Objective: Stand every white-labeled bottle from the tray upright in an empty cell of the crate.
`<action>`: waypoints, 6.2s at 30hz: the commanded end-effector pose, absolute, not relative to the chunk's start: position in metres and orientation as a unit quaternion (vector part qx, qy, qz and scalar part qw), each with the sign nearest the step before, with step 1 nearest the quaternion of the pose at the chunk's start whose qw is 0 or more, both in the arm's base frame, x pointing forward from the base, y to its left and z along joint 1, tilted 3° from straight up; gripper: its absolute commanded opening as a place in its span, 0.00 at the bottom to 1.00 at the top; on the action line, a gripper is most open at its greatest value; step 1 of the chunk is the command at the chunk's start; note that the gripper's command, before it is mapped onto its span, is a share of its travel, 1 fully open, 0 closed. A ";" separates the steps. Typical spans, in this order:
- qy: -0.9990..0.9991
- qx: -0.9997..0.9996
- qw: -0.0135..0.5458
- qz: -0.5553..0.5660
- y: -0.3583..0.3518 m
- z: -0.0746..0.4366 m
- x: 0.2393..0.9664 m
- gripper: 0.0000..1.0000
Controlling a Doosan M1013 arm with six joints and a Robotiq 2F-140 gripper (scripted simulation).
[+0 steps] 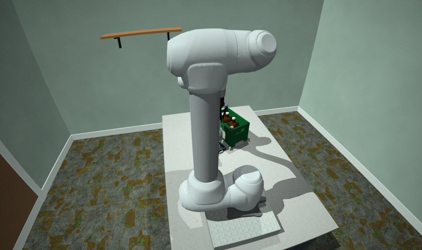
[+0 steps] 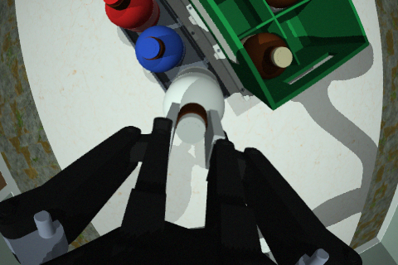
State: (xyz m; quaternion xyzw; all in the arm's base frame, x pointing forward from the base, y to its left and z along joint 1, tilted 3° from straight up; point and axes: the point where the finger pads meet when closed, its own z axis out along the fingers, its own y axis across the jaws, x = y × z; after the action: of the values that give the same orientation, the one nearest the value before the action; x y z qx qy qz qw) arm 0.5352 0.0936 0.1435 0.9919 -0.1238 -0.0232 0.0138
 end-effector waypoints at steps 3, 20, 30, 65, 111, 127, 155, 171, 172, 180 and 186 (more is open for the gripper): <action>-0.124 0.992 0.014 -0.023 0.094 0.144 0.535 0.00; -0.124 0.992 0.014 -0.023 0.094 0.144 0.535 0.00; -0.124 0.992 0.014 -0.023 0.094 0.147 0.535 0.00; -0.124 0.992 0.014 -0.023 0.094 0.179 0.537 0.00; -0.124 0.992 0.014 -0.023 0.094 0.184 0.537 0.00; -0.124 0.992 0.014 -0.023 0.094 0.185 0.537 0.00; -0.124 0.992 0.014 -0.023 0.095 0.210 0.538 0.00; -0.124 0.992 0.014 -0.023 0.095 0.222 0.539 0.00; -0.124 0.992 0.014 -0.023 0.095 0.222 0.539 0.00; -0.124 0.992 0.014 -0.023 0.095 0.223 0.539 0.00; -0.124 0.992 0.014 -0.023 0.095 0.223 0.539 0.00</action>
State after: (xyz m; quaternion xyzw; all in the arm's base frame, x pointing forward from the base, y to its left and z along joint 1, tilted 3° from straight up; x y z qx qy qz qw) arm 0.5391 0.0953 0.2234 0.9919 -0.1238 -0.0232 0.0138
